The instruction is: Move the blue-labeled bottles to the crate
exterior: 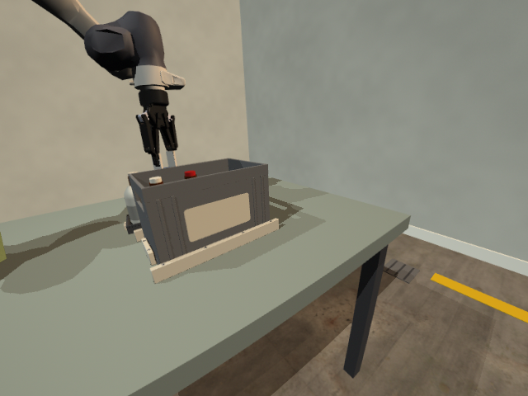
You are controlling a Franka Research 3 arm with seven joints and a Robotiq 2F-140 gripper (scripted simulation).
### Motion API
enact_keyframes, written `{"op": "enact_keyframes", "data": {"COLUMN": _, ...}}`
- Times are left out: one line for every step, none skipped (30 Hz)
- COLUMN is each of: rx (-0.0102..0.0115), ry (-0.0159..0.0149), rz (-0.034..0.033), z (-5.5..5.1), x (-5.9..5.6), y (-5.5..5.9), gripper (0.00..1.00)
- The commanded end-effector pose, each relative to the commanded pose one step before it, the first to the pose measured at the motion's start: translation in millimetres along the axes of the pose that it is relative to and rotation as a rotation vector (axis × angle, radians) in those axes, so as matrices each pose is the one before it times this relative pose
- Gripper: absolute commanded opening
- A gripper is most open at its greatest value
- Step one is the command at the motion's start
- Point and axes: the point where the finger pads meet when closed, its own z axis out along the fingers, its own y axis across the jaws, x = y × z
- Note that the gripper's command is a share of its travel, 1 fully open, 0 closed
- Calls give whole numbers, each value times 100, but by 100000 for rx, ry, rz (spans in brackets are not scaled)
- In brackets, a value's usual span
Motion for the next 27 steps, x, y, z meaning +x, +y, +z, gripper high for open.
{"op": "enact_keyframes", "data": {"rx": -328, "ry": 2, "rz": -31, "z": 216, "x": -109, "y": 41, "gripper": 38}}
{"op": "enact_keyframes", "data": {"rx": 0, "ry": 0, "rz": 0, "z": 0, "x": 0, "y": 0, "gripper": 38}}
{"op": "enact_keyframes", "data": {"rx": 0, "ry": 0, "rz": 0, "z": 0, "x": 0, "y": 0, "gripper": 38}}
{"op": "enact_keyframes", "data": {"rx": 0, "ry": 0, "rz": 0, "z": 0, "x": 0, "y": 0, "gripper": 38}}
{"op": "enact_keyframes", "data": {"rx": 0, "ry": 0, "rz": 0, "z": 0, "x": 0, "y": 0, "gripper": 38}}
{"op": "enact_keyframes", "data": {"rx": 0, "ry": 0, "rz": 0, "z": 0, "x": 0, "y": 0, "gripper": 38}}
{"op": "enact_keyframes", "data": {"rx": 0, "ry": 0, "rz": 0, "z": 0, "x": 0, "y": 0, "gripper": 38}}
{"op": "enact_keyframes", "data": {"rx": 0, "ry": 0, "rz": 0, "z": 0, "x": 0, "y": 0, "gripper": 38}}
{"op": "enact_keyframes", "data": {"rx": 0, "ry": 0, "rz": 0, "z": 0, "x": 0, "y": 0, "gripper": 38}}
{"op": "enact_keyframes", "data": {"rx": 0, "ry": 0, "rz": 0, "z": 0, "x": 0, "y": 0, "gripper": 38}}
{"op": "enact_keyframes", "data": {"rx": 0, "ry": 0, "rz": 0, "z": 0, "x": 0, "y": 0, "gripper": 38}}
{"op": "enact_keyframes", "data": {"rx": 0, "ry": 0, "rz": 0, "z": 0, "x": 0, "y": 0, "gripper": 38}}
{"op": "enact_keyframes", "data": {"rx": 0, "ry": 0, "rz": 0, "z": 0, "x": 0, "y": 0, "gripper": 38}}
{"op": "enact_keyframes", "data": {"rx": 0, "ry": 0, "rz": 0, "z": 0, "x": 0, "y": 0, "gripper": 38}}
{"op": "enact_keyframes", "data": {"rx": 0, "ry": 0, "rz": 0, "z": 0, "x": 0, "y": 0, "gripper": 38}}
{"op": "enact_keyframes", "data": {"rx": 0, "ry": 0, "rz": 0, "z": 0, "x": 0, "y": 0, "gripper": 38}}
{"op": "enact_keyframes", "data": {"rx": 0, "ry": 0, "rz": 0, "z": 0, "x": 0, "y": 0, "gripper": 38}}
{"op": "enact_keyframes", "data": {"rx": 0, "ry": 0, "rz": 0, "z": 0, "x": 0, "y": 0, "gripper": 0}}
{"op": "enact_keyframes", "data": {"rx": 0, "ry": 0, "rz": 0, "z": 0, "x": 0, "y": 0, "gripper": 0}}
{"op": "enact_keyframes", "data": {"rx": 0, "ry": 0, "rz": 0, "z": 0, "x": 0, "y": 0, "gripper": 0}}
{"op": "enact_keyframes", "data": {"rx": 0, "ry": 0, "rz": 0, "z": 0, "x": 0, "y": 0, "gripper": 0}}
{"op": "enact_keyframes", "data": {"rx": 0, "ry": 0, "rz": 0, "z": 0, "x": 0, "y": 0, "gripper": 0}}
{"op": "enact_keyframes", "data": {"rx": 0, "ry": 0, "rz": 0, "z": 0, "x": 0, "y": 0, "gripper": 0}}
{"op": "enact_keyframes", "data": {"rx": 0, "ry": 0, "rz": 0, "z": 0, "x": 0, "y": 0, "gripper": 0}}
{"op": "enact_keyframes", "data": {"rx": 0, "ry": 0, "rz": 0, "z": 0, "x": 0, "y": 0, "gripper": 0}}
{"op": "enact_keyframes", "data": {"rx": 0, "ry": 0, "rz": 0, "z": 0, "x": 0, "y": 0, "gripper": 0}}
{"op": "enact_keyframes", "data": {"rx": 0, "ry": 0, "rz": 0, "z": 0, "x": 0, "y": 0, "gripper": 0}}
